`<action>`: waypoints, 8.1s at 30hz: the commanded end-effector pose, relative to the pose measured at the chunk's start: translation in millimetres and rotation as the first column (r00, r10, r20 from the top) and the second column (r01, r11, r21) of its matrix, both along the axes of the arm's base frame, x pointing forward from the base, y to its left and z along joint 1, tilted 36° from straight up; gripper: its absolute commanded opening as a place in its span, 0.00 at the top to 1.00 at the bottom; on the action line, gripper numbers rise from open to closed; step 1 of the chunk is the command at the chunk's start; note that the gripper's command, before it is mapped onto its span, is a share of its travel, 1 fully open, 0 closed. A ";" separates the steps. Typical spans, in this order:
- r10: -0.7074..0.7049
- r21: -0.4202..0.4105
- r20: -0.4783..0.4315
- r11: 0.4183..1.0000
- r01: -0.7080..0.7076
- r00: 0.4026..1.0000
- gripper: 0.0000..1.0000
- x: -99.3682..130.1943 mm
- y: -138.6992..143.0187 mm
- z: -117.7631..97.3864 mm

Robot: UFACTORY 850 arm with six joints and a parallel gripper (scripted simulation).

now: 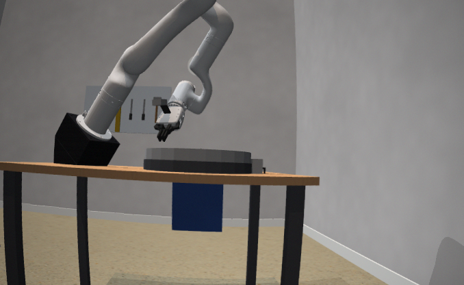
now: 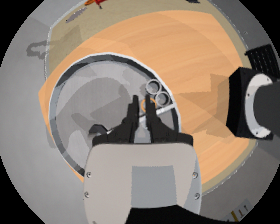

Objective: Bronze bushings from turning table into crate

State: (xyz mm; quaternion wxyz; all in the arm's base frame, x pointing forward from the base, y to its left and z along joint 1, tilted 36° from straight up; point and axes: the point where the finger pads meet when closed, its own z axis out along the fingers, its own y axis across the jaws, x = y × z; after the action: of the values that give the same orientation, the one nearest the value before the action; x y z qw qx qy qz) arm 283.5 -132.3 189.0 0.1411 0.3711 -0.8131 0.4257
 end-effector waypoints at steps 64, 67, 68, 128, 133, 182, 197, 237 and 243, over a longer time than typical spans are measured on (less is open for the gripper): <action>0.000 -0.001 0.000 1.000 0.000 1.000 0.90 14.7 -9.8 -23.7; 0.000 -0.001 0.000 1.000 0.000 1.000 0.90 15.0 -9.9 -24.1; 0.000 -0.001 0.000 1.000 0.000 1.000 0.90 15.5 -10.2 -24.8; 0.000 -0.001 0.000 1.000 0.000 1.000 1.00 24.4 -26.7 -24.8; 0.000 -0.001 0.000 1.000 0.000 1.000 1.00 28.5 -40.7 -17.0; 0.000 -0.001 0.000 1.000 0.000 1.000 1.00 88.9 -99.6 43.1; 0.000 -0.001 0.000 1.000 0.000 1.000 1.00 114.7 -111.8 63.9; 0.000 -0.001 0.000 1.000 0.000 1.000 0.90 164.2 -112.0 95.3; 0.000 -0.001 0.000 1.000 0.000 1.000 0.90 164.0 -111.8 95.7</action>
State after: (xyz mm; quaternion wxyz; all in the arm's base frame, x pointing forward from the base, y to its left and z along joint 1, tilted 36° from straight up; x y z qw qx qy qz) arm 447.4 -244.3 283.7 0.1415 0.3715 -0.8130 0.4256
